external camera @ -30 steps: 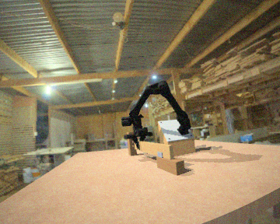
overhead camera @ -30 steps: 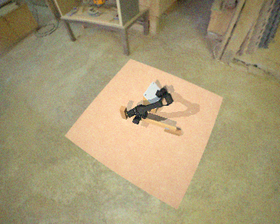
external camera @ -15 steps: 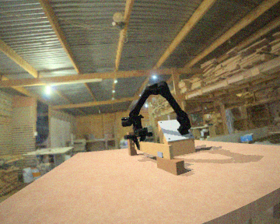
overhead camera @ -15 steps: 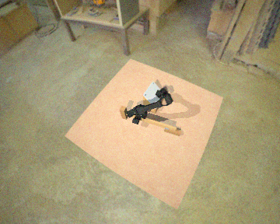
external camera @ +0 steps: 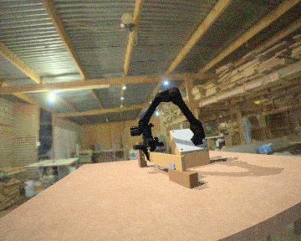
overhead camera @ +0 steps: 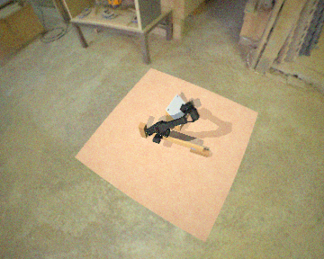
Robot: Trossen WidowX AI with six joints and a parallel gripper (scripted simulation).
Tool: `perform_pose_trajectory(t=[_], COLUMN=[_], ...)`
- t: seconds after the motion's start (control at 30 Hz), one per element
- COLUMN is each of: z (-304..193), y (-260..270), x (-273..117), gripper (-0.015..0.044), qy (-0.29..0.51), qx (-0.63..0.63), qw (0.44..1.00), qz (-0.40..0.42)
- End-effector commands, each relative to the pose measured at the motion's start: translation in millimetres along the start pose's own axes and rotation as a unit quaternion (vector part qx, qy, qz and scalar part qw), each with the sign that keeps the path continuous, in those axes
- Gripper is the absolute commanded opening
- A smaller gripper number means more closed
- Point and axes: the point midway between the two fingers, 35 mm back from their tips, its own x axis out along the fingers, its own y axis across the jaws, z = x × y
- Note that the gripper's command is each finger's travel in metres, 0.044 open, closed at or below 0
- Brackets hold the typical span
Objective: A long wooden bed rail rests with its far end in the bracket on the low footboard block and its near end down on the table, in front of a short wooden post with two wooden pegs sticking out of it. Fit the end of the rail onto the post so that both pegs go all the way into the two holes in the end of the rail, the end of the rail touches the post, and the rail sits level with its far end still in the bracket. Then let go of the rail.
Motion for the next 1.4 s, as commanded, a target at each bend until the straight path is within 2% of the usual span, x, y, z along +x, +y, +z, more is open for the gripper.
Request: perform_pose_trajectory(t=[0.0,1.37], z=[-3.7,-14.9], y=[-1.7,-1.9], x=[-4.3,-4.5], gripper=[0.0,0.0], qy=[0.002,0.003], qx=[-0.001,-0.001], qw=[1.0,1.0], qz=[-0.005,-0.006])
